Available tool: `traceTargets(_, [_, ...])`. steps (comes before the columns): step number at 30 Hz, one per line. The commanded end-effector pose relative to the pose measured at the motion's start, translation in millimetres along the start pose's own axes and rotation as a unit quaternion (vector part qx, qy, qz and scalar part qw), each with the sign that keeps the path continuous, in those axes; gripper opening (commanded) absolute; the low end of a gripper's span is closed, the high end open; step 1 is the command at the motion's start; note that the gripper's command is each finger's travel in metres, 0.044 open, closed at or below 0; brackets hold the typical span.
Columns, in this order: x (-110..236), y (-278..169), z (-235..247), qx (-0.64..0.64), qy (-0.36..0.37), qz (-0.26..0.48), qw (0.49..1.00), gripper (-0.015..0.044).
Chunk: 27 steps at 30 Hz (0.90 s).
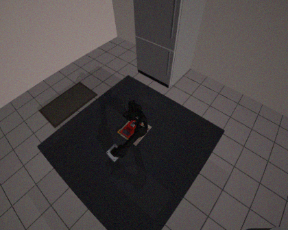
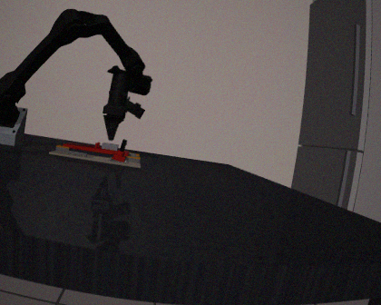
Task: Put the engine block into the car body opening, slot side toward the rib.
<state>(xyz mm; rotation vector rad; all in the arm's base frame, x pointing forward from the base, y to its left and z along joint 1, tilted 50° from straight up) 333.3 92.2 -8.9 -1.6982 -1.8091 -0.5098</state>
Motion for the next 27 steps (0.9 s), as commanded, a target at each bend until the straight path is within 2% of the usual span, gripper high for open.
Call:
traceTargets(1, [1.2, 0.5, -0.1, -0.003, 0.003, 0.001, 1.000, 0.0230])
traceTargets(10, [1.2, 0.5, -0.1, -0.003, 0.003, 0.001, 1.000, 0.0000])
traceTargets(27, [1.2, 0.5, -0.1, -0.003, 0.003, 0.001, 1.000, 0.0000])
Point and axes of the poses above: the point midway between the two fingers, 35 mm back from their tips, its own x axis back along the fingers, its own z axis across the jaws, y = z × x, the point moved 5 cm from there along x, back along the fingers, and after that the axes turned 9 degrees about x, right-handed, at the moved point
